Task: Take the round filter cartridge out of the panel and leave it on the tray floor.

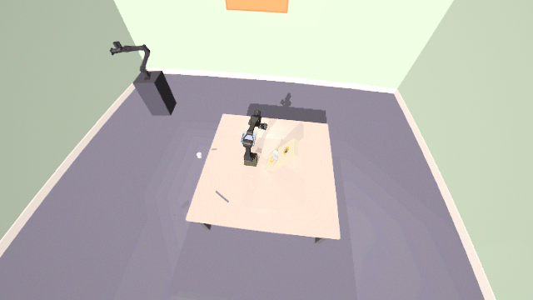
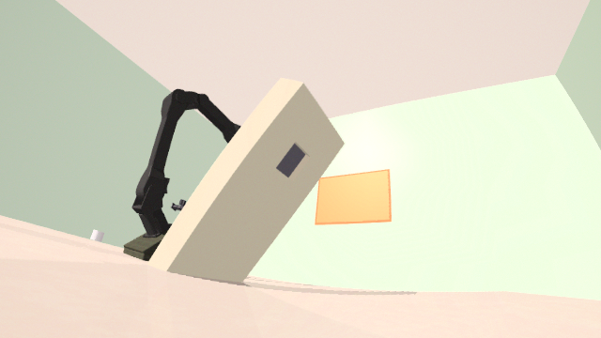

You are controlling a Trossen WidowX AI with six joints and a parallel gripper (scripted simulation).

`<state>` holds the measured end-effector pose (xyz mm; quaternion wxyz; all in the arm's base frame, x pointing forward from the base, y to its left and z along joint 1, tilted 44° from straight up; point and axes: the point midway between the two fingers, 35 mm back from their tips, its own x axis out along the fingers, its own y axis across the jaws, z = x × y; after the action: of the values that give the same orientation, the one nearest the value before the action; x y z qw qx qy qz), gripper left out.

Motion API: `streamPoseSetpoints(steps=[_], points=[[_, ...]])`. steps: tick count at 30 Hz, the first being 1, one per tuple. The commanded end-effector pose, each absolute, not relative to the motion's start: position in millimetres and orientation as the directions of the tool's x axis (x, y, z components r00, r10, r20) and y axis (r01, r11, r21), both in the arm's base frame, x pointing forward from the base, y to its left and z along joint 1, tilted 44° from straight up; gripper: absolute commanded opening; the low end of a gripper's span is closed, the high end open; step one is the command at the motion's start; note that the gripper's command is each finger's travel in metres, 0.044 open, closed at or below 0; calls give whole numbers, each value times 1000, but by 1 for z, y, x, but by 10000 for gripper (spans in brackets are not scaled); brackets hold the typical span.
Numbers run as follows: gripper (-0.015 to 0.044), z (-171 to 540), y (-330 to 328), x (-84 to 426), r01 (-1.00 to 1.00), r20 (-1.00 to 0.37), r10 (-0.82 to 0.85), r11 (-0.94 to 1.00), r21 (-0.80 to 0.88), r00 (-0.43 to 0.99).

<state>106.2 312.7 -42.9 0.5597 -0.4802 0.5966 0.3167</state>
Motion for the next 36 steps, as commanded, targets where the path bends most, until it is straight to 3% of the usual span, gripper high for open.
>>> streamPoseSetpoints(steps=[1,18,36], points=[[0,-62,307,81,-956,-977,-211,277,-100,41],[0,-120,260,-20,-988,-969,-196,4,152,-149],[0,-175,210,-31,-987,-967,-198,-7,162,-158]])
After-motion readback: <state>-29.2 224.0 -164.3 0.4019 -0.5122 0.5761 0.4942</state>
